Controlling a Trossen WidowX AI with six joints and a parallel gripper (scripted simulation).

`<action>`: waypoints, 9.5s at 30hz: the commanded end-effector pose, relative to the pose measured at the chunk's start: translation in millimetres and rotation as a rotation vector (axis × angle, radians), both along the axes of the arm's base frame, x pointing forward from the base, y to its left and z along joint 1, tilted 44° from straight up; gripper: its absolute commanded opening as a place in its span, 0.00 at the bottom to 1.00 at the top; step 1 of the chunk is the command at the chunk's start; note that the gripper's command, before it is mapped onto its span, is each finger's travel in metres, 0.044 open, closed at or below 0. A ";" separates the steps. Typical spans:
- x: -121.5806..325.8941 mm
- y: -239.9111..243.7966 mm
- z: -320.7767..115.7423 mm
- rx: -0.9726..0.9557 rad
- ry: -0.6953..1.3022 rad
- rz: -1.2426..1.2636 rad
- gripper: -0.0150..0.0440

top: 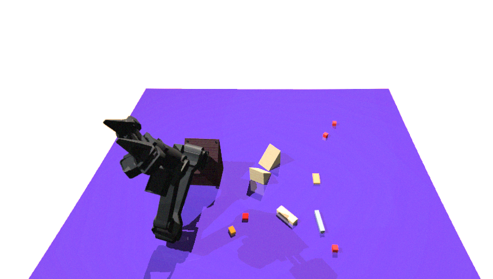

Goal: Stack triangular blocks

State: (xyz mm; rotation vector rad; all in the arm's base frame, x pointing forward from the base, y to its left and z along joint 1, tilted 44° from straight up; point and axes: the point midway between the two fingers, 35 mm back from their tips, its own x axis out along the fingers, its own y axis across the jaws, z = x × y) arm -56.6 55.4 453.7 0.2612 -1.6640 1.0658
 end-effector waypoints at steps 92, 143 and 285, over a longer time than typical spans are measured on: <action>366.8 -50.4 -527.6 0.195 3.007 -1.890 0.25; 334.6 13.3 -515.8 0.200 3.004 -1.883 0.25; 296.5 2.3 -576.2 -2.926 1.559 -1.638 0.25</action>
